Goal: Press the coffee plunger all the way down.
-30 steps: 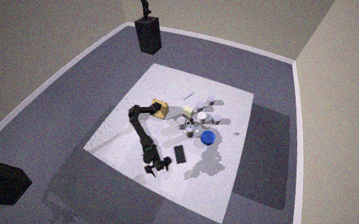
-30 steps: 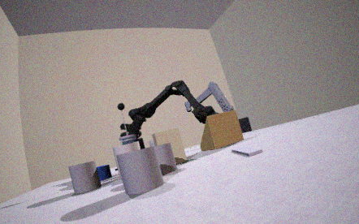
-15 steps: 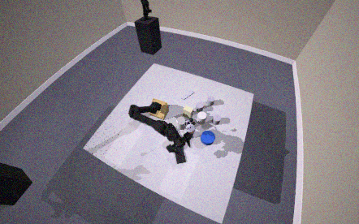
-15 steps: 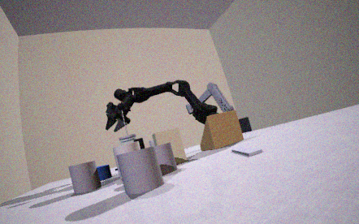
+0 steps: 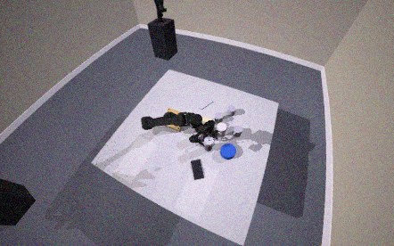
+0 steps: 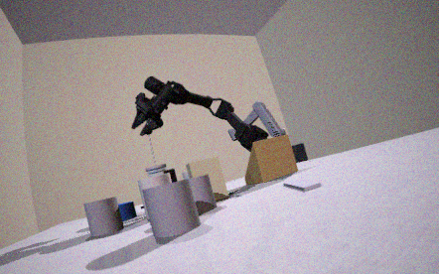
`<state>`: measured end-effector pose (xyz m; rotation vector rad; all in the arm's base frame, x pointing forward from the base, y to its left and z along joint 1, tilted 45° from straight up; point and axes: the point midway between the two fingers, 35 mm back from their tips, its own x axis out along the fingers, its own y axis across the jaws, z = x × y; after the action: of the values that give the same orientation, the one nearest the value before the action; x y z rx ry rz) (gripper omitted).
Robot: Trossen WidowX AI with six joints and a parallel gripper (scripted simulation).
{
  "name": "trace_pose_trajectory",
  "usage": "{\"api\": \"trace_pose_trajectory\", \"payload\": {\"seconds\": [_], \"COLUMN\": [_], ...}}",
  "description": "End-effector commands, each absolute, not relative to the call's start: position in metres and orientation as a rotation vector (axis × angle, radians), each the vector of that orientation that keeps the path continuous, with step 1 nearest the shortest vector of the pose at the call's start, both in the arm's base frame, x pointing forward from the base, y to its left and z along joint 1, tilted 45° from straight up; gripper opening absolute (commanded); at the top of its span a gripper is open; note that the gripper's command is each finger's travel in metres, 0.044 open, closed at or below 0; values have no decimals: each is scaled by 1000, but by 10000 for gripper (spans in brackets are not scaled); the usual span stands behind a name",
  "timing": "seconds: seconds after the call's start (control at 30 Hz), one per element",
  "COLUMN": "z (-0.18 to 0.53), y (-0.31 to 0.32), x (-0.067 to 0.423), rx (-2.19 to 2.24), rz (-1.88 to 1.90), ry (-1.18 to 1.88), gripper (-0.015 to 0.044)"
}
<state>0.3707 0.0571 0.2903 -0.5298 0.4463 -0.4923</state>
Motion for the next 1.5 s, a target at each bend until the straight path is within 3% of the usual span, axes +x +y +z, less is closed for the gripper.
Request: {"api": "trace_pose_trajectory", "payload": {"seconds": [0.0,0.2,0.57,1.47], "z": [275,266,224,218], "y": [108,154,112,96], "x": [342,302,308,338], "rx": [-605,-688,-686,-685], "rz": [-439,-387,-390,-387], "ry": [412,334,332,332], "gripper": [440,440,440,440]}}
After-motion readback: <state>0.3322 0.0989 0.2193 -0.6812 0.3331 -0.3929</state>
